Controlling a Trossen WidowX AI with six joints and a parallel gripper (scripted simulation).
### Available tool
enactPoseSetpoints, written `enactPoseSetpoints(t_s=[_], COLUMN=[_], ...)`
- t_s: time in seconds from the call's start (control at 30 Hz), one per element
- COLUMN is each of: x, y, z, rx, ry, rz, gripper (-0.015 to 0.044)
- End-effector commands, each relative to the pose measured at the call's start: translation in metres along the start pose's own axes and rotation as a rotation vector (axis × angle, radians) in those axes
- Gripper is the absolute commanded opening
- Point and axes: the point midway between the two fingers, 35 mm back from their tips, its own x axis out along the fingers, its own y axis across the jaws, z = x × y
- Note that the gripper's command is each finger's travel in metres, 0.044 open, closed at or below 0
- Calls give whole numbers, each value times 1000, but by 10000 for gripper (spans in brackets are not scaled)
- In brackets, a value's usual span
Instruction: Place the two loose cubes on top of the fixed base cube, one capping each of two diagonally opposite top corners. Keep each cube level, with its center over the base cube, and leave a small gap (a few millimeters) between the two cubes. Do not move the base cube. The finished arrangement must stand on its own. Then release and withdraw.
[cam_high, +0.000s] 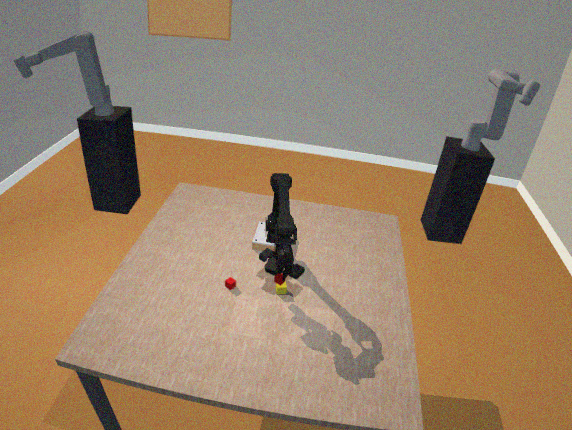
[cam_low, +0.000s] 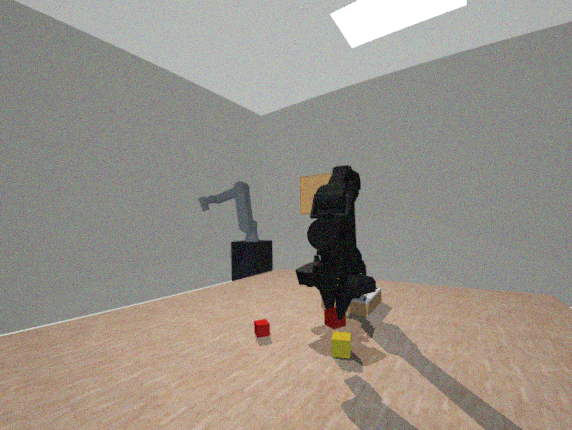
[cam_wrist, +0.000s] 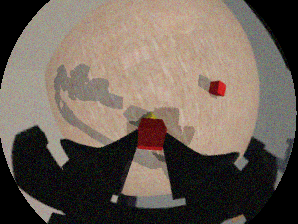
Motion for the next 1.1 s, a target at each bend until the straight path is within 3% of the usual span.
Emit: enactPoseSetpoints(t_s=[0.0, 1.07], x=[1, 28], y=[-1, -1], z=[-1, -1], rx=[6, 6], ry=[-3, -3], rz=[-4, -4], gripper=[105, 105])
